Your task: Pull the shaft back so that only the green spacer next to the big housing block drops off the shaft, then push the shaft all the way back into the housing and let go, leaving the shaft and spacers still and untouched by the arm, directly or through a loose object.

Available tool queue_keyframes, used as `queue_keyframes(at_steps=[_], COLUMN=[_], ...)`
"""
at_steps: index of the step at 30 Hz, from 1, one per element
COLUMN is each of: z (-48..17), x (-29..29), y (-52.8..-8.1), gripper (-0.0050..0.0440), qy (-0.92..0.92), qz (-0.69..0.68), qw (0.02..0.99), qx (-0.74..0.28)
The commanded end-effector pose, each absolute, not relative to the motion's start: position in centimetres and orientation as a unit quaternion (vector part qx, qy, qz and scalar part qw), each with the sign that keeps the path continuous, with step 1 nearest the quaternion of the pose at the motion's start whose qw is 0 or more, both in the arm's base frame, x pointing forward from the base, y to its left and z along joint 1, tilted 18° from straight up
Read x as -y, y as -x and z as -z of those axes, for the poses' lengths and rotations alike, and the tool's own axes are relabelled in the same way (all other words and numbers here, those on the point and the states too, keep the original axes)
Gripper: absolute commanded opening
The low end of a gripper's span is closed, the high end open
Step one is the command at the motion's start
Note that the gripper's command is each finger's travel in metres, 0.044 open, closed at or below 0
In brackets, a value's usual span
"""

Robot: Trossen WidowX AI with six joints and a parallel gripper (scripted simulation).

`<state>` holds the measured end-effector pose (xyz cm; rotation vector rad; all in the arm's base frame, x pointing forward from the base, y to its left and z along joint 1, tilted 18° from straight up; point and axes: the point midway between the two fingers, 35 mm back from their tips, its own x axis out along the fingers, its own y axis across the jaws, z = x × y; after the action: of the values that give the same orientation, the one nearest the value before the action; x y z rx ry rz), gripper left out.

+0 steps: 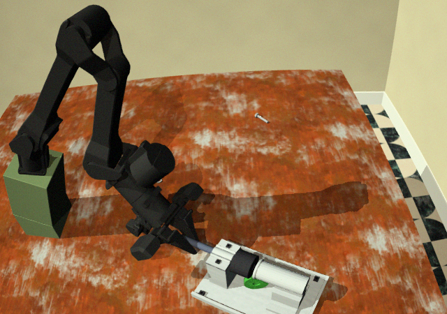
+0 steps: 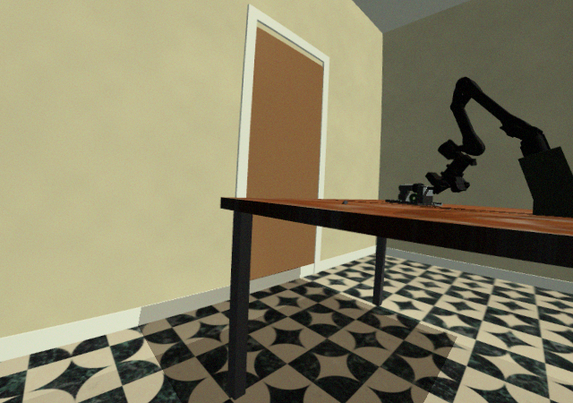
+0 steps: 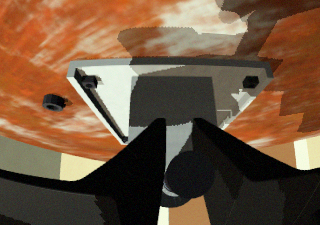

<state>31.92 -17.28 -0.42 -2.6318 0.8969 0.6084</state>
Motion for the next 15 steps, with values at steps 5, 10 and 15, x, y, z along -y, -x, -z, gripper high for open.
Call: queue_keyframes(at_steps=[5,10,15], z=[0.20,0.15,0.10], x=[17.55,17.64,17.74], y=[-32.13,-32.24,-32.34], gripper=[0.0000,0.0000,0.0000], qy=[0.915,0.915,0.915], qz=[-0.209,-0.209,-0.209], qw=[0.147,0.147,0.147], qx=[-0.312,-0.312,-0.312])
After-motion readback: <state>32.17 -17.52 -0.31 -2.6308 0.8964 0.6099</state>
